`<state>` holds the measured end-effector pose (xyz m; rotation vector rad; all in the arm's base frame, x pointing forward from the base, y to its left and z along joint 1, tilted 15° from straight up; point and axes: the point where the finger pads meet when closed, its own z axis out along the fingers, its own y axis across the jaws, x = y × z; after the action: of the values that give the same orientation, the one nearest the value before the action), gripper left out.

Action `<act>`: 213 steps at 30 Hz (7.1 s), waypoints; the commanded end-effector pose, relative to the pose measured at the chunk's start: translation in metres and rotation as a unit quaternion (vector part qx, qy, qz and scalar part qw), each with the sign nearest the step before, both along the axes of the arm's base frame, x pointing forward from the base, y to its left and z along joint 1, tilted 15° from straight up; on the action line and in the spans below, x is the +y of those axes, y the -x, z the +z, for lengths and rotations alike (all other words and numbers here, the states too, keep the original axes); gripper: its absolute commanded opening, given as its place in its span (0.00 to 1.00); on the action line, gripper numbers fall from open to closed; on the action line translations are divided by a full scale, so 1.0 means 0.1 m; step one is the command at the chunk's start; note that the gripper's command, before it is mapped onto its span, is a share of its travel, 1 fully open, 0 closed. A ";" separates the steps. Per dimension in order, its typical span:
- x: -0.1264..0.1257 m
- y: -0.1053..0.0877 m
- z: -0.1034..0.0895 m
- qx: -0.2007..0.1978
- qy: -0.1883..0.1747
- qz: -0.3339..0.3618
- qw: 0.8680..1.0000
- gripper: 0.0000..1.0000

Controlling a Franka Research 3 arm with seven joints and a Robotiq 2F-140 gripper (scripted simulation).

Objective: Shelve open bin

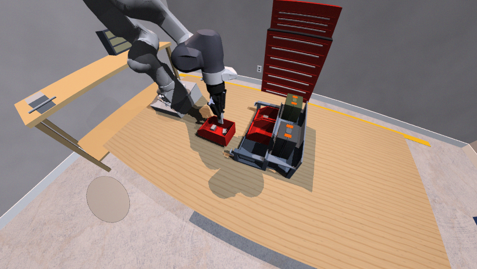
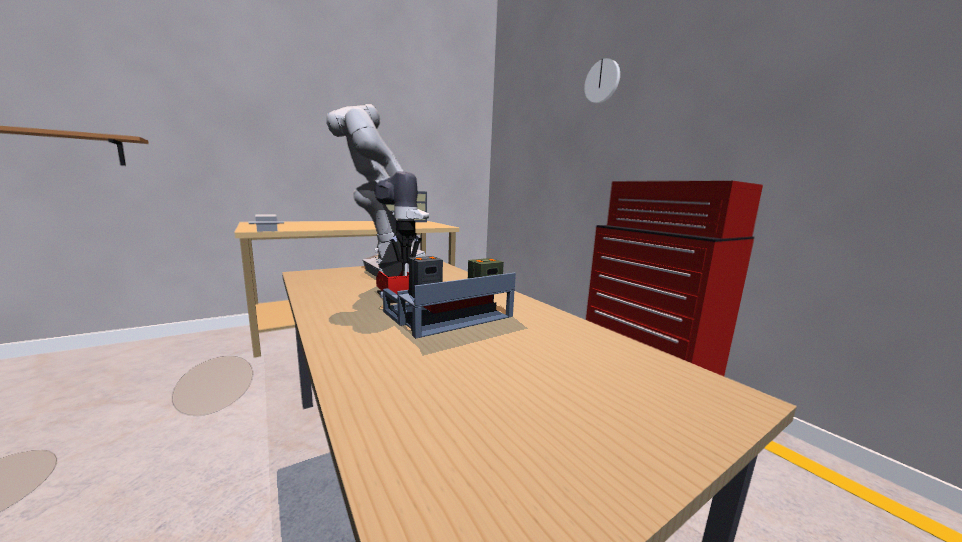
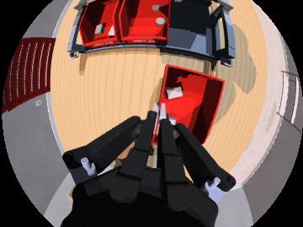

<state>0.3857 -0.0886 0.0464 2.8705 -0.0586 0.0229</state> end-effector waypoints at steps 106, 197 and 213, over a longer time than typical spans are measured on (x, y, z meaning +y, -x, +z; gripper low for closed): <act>-0.21 -0.03 0.07 0.010 -0.001 0.035 0.999 0.00; -0.19 -0.42 0.06 0.010 -0.001 0.035 0.999 0.00; -0.19 -0.43 0.07 0.022 -0.001 0.032 0.999 0.00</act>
<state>0.4278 -0.1086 0.0525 2.8713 0.0283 -0.0117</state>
